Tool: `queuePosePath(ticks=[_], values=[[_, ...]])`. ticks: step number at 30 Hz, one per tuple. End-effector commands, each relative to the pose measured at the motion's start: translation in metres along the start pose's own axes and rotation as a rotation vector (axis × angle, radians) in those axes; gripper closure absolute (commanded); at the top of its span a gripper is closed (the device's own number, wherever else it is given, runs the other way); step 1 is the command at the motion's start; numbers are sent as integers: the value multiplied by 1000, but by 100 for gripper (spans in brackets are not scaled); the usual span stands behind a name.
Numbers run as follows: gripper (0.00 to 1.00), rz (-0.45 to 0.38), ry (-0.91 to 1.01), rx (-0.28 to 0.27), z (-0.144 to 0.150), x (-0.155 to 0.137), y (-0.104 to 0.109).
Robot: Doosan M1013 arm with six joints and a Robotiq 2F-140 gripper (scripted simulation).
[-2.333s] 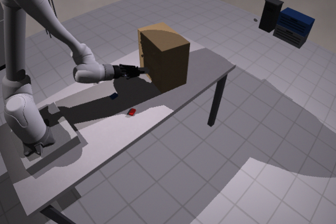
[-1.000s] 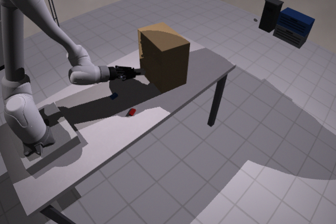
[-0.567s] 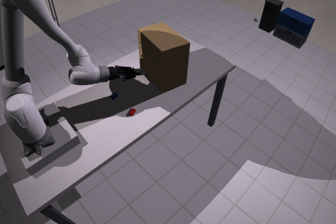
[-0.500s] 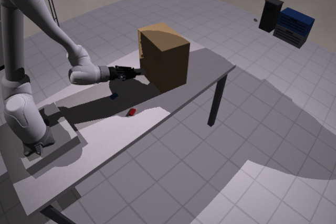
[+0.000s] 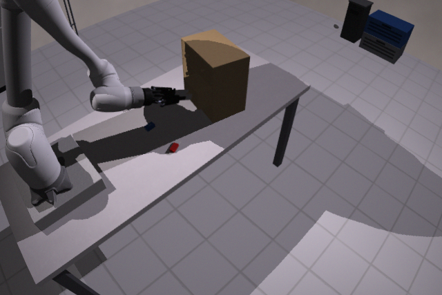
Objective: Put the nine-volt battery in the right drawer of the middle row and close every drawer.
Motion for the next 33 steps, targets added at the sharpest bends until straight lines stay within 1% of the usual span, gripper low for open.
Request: queuePosePath(ticks=[1,5,13,21,23,31,33], values=[[80,0,0,0,0,0,0],[80,0,0,0,0,-3,9],[80,0,0,0,1,-16,43],[80,0,0,0,1,-17,47],[80,0,0,0,1,-17,51],[80,0,0,0,1,-16,90],[80,0,0,0,1,-15,97]])
Point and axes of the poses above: the point where the finger pads meet when closed, its own y axis back along the fingers, its own z axis across the jaws, x = y × z, the point moved 7 cm from there along y, back along the fingers, and after that the axes turned 3 degrees about -y, right-handed, at the moved point
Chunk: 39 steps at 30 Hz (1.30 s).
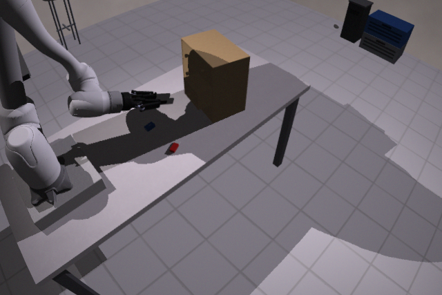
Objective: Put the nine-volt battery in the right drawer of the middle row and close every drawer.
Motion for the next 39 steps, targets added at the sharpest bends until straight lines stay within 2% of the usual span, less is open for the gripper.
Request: queuePosePath(ticks=[1,22,39], values=[[80,0,0,0,0,1,7],[80,-15,0,-1,0,2,12],[80,-112,0,-7,-1,14,22]])
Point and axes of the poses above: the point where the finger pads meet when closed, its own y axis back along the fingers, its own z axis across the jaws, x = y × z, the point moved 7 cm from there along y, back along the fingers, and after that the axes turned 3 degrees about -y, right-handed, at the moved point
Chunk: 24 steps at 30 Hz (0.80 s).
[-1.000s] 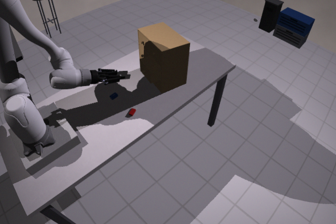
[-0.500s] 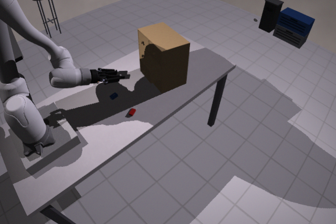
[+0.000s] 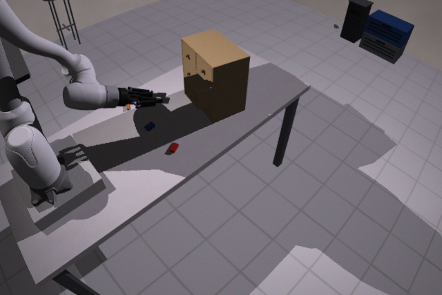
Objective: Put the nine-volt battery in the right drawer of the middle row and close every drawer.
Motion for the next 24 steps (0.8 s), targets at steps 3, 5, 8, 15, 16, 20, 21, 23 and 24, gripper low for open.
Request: queuePosePath(ticks=[3,5,8,15,16,20,21,23,24], values=[[80,-53,0,-3,0,6,6],[80,-79,0,-6,0,8,8],[80,-124,0,-8,0,13,13],[80,-202,0,-12,-1,22,21],[80,-212,1,-15,0,23,22],[80,-250,0,-15,-1,27,25],[80,-256,1,-17,-1,27,26],[80,-268,1,-21,0,28,27],[80,-274,1,-21,0,29,27]])
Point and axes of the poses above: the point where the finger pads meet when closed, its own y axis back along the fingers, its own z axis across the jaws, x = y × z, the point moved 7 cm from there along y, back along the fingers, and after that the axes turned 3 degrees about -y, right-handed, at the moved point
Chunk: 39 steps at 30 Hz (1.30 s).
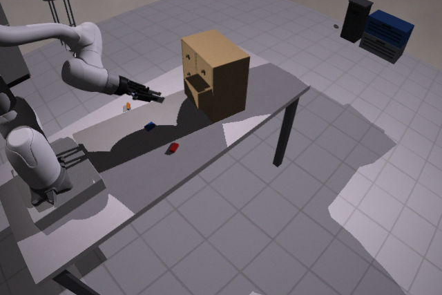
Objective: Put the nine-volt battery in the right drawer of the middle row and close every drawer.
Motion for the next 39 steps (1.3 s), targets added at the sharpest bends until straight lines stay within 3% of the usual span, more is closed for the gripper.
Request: queuePosePath(ticks=[1,26,39], values=[[80,-28,2,-23,-1,2,2],[80,-111,0,-28,-1,10,12],[80,-194,0,-26,-3,16,21]])
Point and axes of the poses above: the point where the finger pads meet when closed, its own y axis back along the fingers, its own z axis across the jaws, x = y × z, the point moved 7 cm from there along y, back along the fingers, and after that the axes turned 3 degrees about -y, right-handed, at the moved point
